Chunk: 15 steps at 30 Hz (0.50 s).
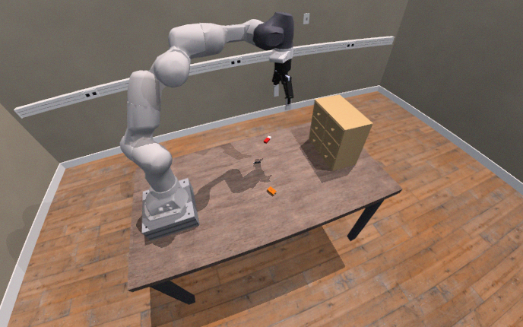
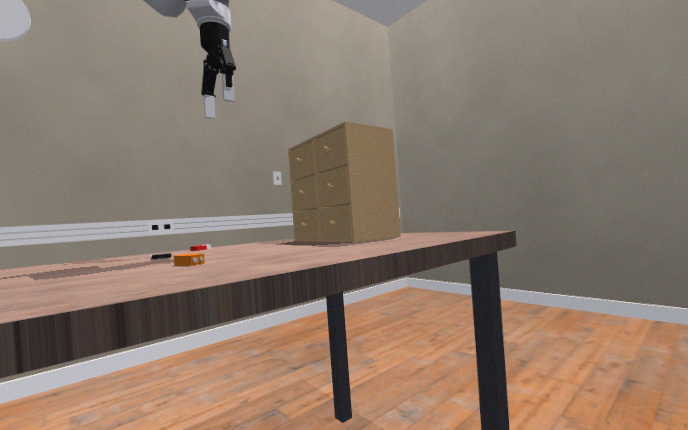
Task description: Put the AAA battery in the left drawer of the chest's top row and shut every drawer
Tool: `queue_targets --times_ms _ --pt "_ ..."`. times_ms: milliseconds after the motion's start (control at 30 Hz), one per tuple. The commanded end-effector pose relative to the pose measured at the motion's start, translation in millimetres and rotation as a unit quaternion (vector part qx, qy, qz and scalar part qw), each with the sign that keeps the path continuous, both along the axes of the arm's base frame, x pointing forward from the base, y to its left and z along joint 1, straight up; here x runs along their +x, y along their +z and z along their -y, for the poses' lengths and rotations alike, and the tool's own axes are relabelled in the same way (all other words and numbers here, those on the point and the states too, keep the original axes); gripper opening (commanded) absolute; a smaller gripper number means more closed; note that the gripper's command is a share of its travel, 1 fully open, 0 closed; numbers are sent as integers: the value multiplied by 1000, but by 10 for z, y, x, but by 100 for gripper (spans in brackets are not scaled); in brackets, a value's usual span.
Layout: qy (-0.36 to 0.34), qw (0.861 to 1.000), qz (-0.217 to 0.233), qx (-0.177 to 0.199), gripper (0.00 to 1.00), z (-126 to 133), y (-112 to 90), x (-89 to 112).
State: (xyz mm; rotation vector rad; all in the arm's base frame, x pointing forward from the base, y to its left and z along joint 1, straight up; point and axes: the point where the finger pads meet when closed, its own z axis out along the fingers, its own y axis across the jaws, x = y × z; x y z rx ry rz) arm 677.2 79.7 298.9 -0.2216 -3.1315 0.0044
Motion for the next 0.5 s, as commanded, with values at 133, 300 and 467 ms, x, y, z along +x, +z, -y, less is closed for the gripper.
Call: queue_targets --times_ms 133,300,467 --pt "-5 1000 1 0 100 9 -3 15" --pt "6 1000 0 0 100 0 0 1" --pt "41 999 0 0 100 1 -5 1"
